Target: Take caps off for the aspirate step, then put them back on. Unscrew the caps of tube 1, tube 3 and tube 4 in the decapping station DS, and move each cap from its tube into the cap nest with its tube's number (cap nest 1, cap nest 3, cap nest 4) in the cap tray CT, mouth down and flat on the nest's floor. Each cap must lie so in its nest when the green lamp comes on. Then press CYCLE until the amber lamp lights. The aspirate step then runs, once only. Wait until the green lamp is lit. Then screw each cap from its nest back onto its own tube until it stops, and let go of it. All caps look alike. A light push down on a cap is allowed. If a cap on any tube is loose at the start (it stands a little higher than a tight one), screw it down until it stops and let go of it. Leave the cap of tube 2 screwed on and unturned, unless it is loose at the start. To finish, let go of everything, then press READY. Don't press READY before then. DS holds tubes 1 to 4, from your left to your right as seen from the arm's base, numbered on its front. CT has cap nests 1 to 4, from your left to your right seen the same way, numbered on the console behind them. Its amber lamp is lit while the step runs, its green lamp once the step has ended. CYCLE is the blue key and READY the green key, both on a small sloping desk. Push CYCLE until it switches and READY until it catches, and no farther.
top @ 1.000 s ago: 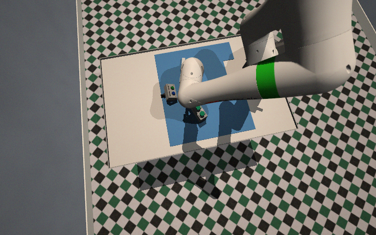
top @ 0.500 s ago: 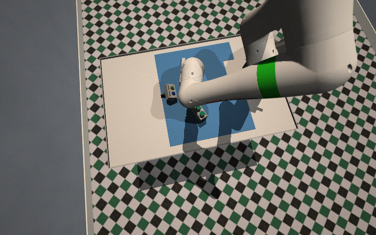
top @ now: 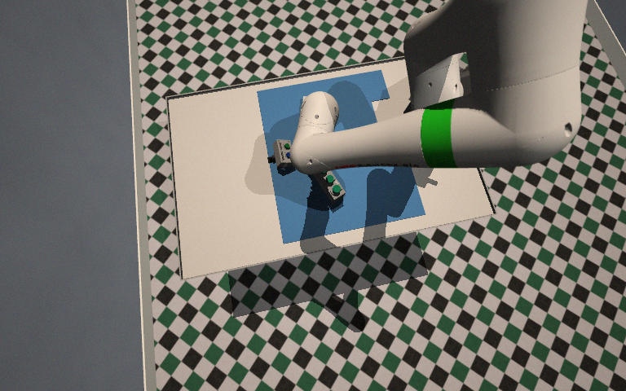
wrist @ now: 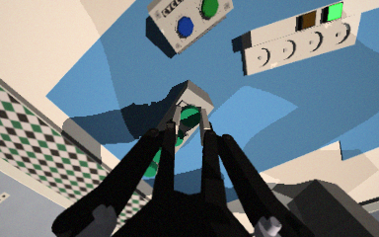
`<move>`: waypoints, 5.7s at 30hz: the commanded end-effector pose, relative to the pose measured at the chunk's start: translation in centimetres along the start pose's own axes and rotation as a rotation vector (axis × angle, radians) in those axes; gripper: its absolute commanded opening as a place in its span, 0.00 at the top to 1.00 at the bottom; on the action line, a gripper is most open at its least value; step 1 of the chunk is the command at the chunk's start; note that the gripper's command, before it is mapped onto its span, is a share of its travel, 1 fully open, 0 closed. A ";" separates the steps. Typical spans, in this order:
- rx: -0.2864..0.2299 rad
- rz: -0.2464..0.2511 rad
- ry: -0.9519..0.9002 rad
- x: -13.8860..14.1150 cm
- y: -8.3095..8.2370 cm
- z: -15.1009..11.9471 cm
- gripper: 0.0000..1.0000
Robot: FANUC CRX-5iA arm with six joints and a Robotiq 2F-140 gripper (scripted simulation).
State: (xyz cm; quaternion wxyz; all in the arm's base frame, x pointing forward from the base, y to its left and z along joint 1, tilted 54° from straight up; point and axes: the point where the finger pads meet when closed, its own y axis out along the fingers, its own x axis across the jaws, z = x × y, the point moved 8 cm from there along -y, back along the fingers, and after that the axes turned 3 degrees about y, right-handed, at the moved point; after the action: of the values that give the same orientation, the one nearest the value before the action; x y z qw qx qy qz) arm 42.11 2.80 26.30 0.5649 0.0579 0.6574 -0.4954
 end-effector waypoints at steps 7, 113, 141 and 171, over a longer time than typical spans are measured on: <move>-0.001 0.000 0.350 0.0 0.0 0.0 1.00; -0.001 0.000 0.900 0.0 0.1 0.0 1.00; -0.001 0.000 0.798 0.0 0.1 0.0 0.65; -0.001 0.000 0.300 0.0 0.1 0.0 1.00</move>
State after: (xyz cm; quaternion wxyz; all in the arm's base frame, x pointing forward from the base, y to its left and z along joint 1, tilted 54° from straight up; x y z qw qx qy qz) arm 42.18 2.89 26.24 0.4600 0.1312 0.7342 -0.4817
